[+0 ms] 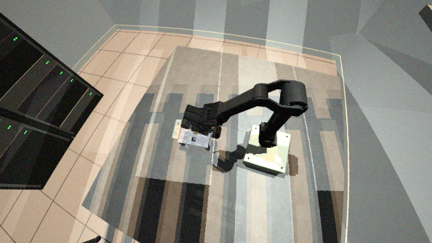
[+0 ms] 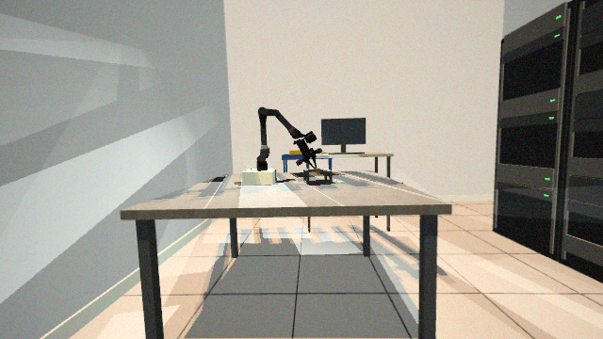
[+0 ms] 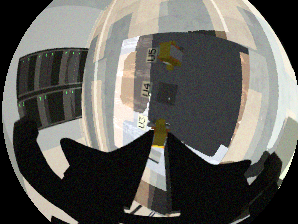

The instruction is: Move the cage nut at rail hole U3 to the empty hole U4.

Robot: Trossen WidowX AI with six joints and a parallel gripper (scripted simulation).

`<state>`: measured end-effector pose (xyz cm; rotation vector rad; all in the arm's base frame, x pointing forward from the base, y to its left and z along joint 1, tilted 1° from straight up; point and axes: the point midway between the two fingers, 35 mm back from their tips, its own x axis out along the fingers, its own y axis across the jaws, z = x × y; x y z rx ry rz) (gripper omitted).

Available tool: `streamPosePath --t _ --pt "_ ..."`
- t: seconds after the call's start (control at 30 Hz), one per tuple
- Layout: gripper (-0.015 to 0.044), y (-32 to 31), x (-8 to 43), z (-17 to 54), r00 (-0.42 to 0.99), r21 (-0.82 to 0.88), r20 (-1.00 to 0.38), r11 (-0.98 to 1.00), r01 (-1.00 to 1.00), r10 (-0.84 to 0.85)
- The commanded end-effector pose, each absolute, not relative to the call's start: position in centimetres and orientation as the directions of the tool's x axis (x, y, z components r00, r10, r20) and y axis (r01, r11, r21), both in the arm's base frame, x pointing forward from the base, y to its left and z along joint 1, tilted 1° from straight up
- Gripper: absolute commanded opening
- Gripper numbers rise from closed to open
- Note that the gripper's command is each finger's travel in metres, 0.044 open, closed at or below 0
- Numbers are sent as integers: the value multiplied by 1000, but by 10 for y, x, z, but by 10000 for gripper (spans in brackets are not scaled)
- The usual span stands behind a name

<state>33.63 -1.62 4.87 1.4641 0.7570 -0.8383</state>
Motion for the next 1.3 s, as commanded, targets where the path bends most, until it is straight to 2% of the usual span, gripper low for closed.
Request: streamPosePath --t 0.0,1.27 --pt "38 -17 337 49 524 524 -851 -62 849 -26" --pt "38 -17 340 51 502 502 -865 -63 863 -23"
